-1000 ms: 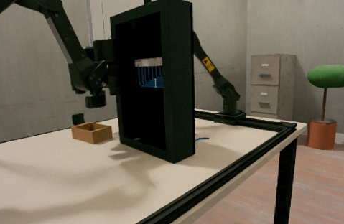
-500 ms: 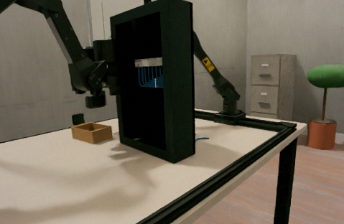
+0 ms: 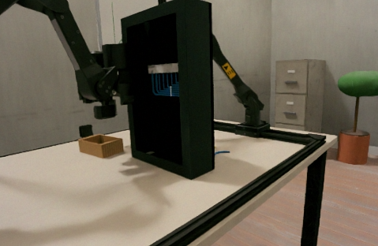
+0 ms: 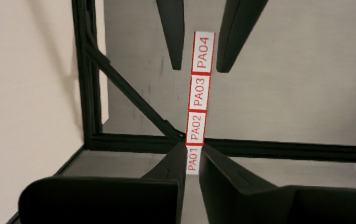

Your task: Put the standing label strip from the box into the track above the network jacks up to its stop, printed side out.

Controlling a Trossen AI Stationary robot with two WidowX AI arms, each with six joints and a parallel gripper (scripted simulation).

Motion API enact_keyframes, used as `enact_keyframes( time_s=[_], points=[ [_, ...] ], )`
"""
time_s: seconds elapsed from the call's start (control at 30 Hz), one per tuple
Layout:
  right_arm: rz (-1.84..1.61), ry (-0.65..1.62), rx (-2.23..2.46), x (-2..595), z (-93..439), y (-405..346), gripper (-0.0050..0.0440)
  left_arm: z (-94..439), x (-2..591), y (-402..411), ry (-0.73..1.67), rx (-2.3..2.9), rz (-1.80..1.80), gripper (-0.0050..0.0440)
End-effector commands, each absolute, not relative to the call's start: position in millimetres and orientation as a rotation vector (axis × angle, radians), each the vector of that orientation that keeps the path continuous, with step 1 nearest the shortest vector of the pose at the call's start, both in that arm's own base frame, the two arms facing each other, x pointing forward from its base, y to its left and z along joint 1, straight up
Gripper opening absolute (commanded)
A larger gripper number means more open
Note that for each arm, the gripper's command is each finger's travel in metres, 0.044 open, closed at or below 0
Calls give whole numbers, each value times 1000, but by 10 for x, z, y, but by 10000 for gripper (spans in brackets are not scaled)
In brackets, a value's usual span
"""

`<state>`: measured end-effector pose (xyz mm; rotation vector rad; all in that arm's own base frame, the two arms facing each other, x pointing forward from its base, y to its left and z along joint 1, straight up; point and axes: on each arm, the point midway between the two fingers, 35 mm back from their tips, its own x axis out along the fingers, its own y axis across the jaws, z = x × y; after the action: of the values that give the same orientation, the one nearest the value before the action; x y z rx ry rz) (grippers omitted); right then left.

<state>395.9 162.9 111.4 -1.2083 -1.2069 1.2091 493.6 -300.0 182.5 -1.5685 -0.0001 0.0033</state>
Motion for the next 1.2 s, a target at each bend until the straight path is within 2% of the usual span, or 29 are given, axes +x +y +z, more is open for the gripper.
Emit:
enact_keyframes(
  time_s=[0.0, 1.17],
  points=[
    [1197, -1231, -1228, 3981, 1212, 1637, 85, 1964, 4957, -3008, -18, -1590, -16, -50],
    [1197, -1231, -1228, 3981, 1212, 1637, 85, 1942, 4949, -3431, -15, -1589, -13, -50]
  ],
)
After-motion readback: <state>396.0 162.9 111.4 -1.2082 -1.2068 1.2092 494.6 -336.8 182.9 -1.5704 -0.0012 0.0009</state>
